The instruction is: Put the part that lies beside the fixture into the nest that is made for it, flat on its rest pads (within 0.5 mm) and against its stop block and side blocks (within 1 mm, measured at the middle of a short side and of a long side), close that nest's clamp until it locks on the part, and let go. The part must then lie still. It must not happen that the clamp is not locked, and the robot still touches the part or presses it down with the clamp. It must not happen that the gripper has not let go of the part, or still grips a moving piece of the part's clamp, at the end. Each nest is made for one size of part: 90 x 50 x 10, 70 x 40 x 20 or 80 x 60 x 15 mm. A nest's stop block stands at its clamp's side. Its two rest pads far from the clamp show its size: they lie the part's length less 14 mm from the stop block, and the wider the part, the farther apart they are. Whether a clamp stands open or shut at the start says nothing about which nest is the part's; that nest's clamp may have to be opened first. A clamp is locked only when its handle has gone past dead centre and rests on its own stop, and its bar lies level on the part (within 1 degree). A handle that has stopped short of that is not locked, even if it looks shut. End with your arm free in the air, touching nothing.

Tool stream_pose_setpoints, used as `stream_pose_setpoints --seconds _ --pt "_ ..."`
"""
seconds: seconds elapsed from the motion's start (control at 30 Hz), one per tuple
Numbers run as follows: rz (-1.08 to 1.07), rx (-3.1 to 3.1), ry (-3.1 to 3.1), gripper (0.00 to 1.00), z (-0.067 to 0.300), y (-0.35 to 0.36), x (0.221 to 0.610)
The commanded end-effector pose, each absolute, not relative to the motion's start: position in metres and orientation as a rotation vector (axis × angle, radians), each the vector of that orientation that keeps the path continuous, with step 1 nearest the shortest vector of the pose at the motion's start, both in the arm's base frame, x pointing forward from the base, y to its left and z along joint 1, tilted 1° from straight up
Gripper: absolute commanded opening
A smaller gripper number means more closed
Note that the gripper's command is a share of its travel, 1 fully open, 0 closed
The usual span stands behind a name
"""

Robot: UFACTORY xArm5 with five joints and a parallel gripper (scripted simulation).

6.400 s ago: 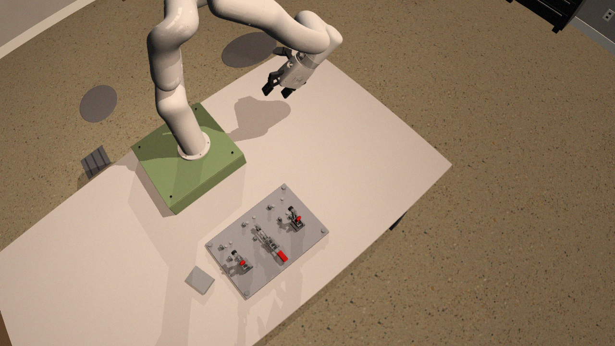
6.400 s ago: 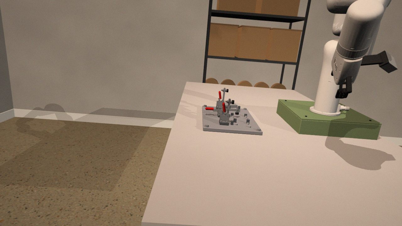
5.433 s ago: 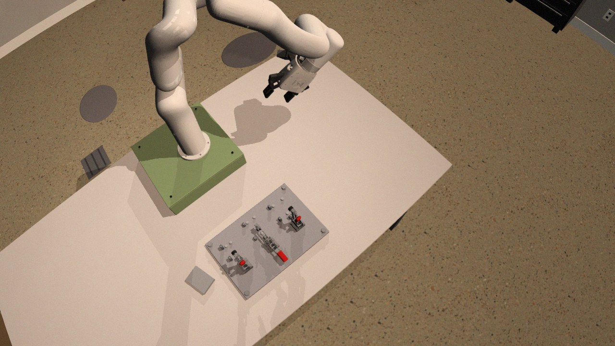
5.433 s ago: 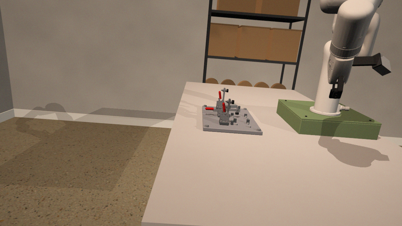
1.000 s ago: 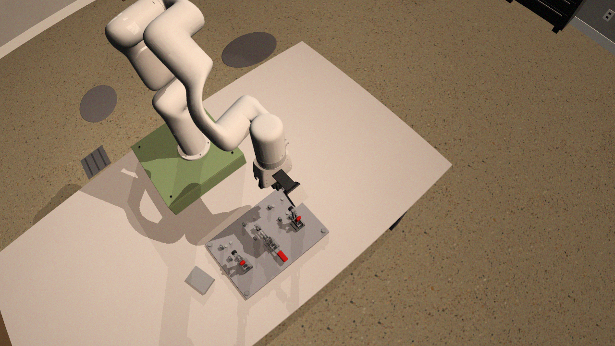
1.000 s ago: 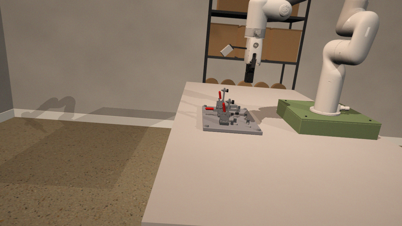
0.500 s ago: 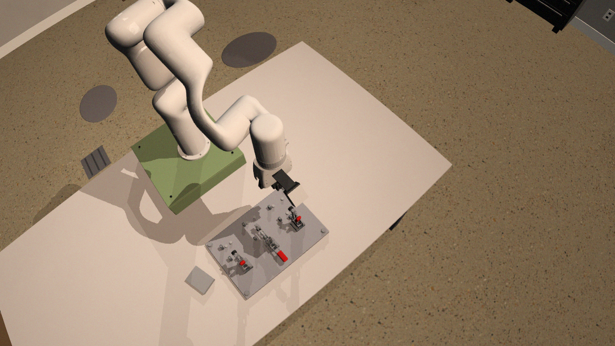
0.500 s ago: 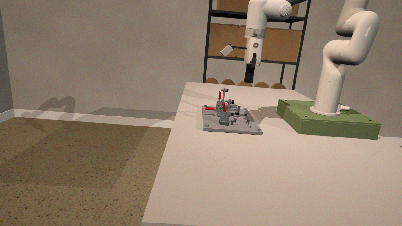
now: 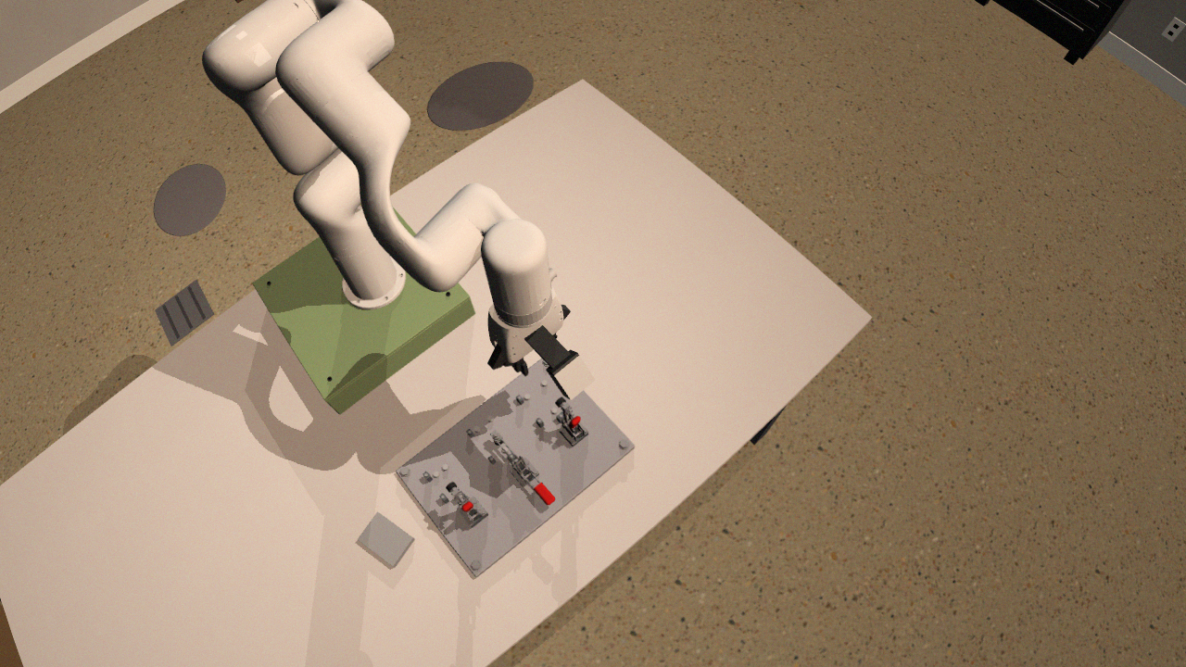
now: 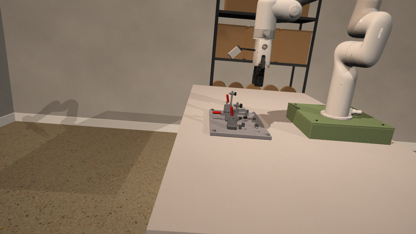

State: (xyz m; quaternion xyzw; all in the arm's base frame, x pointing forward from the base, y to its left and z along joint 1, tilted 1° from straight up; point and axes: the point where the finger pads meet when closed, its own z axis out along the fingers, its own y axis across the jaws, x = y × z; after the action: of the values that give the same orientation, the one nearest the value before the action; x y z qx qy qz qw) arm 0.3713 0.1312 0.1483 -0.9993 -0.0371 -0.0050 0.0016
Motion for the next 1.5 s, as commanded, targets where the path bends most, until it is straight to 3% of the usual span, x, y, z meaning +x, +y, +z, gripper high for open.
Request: stream_pose_setpoints --seconds 0.0,0.63,0.67,1.47 --pt "-0.021 -3.135 -0.116 0.47 0.1496 0.1316 0.3724" --pt "-0.021 -3.135 -0.116 0.47 0.1496 0.1316 0.3724" --pt "-0.021 -3.135 -0.116 1.00 0.1496 0.1316 0.3724" --pt "-0.021 -3.135 -0.116 1.00 0.1496 0.1316 0.3724"
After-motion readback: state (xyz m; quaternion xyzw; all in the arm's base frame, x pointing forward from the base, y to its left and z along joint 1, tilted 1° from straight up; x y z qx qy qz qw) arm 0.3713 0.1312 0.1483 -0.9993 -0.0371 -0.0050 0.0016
